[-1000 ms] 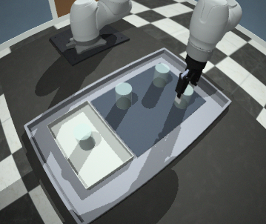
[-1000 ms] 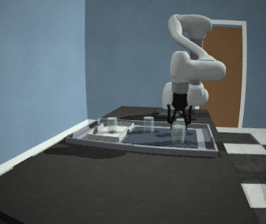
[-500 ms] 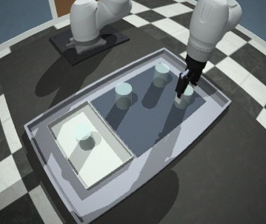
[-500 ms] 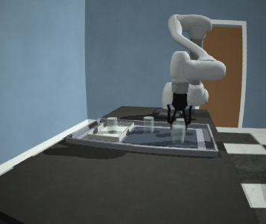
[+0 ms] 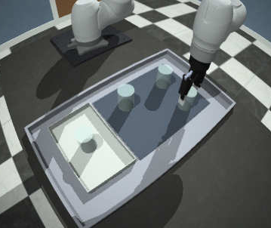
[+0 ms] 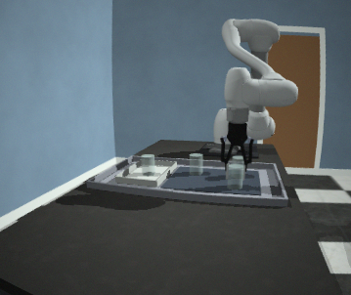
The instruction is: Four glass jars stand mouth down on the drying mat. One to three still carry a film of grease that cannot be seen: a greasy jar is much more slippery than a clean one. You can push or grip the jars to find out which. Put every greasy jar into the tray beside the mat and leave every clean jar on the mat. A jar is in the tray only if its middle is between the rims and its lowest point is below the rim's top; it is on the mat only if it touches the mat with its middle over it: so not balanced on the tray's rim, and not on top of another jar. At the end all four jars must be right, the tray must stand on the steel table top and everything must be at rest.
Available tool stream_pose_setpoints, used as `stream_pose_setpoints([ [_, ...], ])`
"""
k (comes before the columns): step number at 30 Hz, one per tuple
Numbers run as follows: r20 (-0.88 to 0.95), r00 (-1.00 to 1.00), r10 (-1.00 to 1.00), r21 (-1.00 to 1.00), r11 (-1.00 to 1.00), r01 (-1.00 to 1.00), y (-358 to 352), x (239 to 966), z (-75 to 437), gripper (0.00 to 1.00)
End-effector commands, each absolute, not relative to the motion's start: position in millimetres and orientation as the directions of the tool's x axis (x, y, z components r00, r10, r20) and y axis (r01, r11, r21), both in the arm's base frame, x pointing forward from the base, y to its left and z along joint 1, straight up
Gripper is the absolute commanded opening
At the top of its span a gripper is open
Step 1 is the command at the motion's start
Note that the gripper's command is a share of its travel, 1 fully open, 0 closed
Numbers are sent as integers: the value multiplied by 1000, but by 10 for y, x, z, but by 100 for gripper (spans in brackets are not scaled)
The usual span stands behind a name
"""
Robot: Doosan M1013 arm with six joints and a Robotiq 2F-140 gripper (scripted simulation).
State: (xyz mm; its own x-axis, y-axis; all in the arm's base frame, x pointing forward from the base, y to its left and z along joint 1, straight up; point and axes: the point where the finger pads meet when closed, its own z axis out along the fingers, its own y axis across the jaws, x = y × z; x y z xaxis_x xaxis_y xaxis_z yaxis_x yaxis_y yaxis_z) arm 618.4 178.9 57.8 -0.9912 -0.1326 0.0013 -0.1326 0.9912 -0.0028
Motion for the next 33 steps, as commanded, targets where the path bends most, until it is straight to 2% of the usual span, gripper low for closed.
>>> stream_pose_setpoints([
  [1,1,-991,-133,-3,991,-133,1790,6184,578,36],
  [33,1,-991,-133,-3,991,-133,1790,6184,578,33],
])
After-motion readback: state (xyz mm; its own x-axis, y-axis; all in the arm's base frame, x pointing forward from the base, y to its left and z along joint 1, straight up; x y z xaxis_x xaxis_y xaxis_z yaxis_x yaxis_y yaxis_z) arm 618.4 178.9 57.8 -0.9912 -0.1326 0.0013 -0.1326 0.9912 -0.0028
